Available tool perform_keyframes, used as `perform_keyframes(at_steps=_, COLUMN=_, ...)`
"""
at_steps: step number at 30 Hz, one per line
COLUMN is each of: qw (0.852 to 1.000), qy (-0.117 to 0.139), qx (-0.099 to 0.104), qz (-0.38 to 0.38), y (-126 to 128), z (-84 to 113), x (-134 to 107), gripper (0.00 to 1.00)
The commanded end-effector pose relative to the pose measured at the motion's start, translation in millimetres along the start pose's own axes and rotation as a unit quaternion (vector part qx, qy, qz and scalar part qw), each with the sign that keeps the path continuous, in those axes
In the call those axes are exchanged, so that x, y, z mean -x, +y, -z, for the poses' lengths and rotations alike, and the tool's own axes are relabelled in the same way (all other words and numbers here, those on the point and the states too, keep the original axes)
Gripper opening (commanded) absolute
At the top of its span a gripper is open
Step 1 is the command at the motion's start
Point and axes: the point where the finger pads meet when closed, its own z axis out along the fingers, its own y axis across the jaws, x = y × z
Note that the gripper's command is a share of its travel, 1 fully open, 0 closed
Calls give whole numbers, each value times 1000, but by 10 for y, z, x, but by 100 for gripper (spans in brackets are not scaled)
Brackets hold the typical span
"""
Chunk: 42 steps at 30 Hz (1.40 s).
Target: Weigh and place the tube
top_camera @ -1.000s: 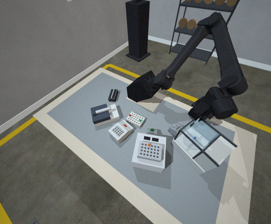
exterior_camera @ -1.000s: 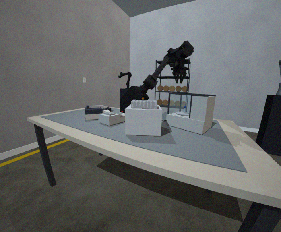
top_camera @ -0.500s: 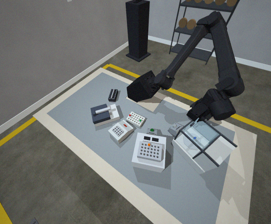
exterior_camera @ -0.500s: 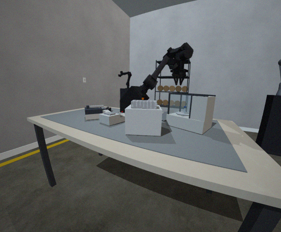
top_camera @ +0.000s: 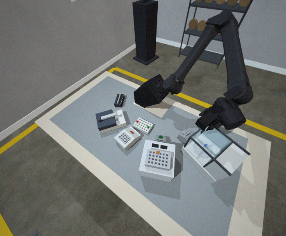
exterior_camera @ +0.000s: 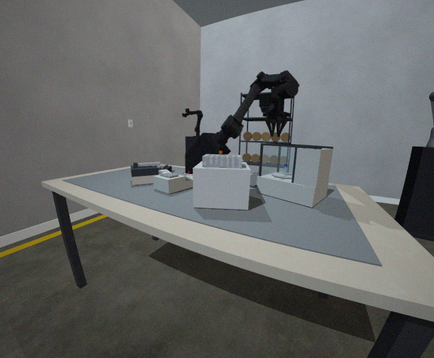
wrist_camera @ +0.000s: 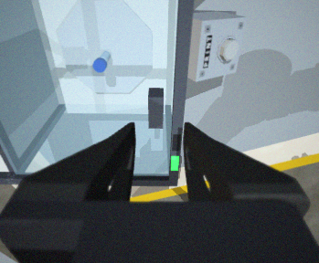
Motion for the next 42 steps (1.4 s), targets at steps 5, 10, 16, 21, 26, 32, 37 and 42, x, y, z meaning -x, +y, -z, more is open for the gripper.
perform_keyframes(at_steps=5, qw=1000, qy=-2, qx=9, qz=-1, y=83, z=-64, x=-15, gripper=30)
perform_keyframes(at_steps=10, qw=1000, qy=1, qx=2, qz=-6, y=44, z=-203, x=7, gripper=30)
perform_keyframes(at_steps=16, qw=1000, qy=0, qx=4, qz=-5, y=49, z=-287, x=-4, gripper=30)
perform_keyframes(at_steps=21, qw=1000, qy=-4, qx=15, qz=3, y=150, z=-211, x=-19, gripper=30)
perform_keyframes(at_steps=26, qw=1000, qy=-6, qx=14, qz=2, y=135, z=-183, x=-2, gripper=30)
perform_keyframes(at_steps=32, qw=1000, qy=-6, qx=14, qz=2, y=135, z=-183, x=-2, gripper=30)
perform_keyframes(at_steps=37, qw=1000, qy=-6, qx=14, qz=2, y=135, z=-183, x=-2, gripper=30)
perform_keyframes(at_steps=42, qw=1000, qy=-6, qx=14, qz=2, y=135, z=-183, x=-2, gripper=30)
